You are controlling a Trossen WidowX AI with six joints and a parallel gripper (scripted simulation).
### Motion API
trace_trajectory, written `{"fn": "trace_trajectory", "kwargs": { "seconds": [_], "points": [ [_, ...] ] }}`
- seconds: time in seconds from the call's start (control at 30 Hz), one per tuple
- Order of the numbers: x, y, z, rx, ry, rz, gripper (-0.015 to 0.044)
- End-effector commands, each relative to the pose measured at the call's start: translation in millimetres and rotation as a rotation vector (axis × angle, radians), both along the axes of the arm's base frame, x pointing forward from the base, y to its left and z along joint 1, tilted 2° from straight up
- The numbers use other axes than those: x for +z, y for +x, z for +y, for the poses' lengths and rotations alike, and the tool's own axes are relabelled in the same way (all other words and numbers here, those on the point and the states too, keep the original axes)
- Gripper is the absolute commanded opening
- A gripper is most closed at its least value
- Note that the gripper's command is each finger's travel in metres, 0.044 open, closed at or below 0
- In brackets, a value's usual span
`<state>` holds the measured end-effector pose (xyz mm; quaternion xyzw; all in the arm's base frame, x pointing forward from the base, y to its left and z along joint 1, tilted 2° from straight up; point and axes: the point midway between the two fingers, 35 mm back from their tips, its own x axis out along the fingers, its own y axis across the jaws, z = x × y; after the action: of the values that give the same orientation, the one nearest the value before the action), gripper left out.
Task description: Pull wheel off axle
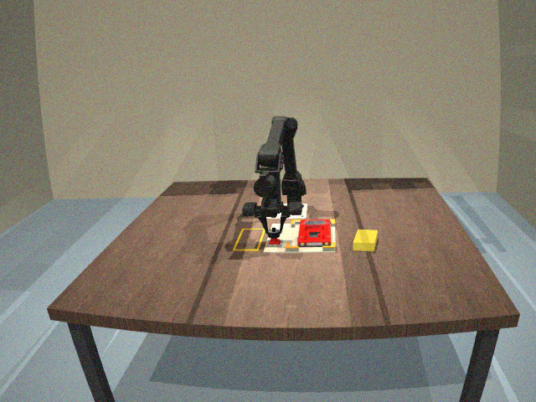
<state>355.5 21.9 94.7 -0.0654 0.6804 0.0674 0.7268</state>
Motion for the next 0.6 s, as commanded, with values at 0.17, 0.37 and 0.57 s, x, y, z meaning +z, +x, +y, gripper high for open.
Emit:
{"fn": "trace_trajectory", "kwargs": {
  "seconds": [0.17,0.37,0.57],
  "points": [
    [5.3,0.1,-0.1,-0.001,0.001,-0.002,0.0000],
    [7.3,0.0,-0.2,-0.002,0.001,-0.003,0.0000],
    [9.2,-0.1,-0.2,-0.002,0.001,-0.003,0.0000]
  ]
}}
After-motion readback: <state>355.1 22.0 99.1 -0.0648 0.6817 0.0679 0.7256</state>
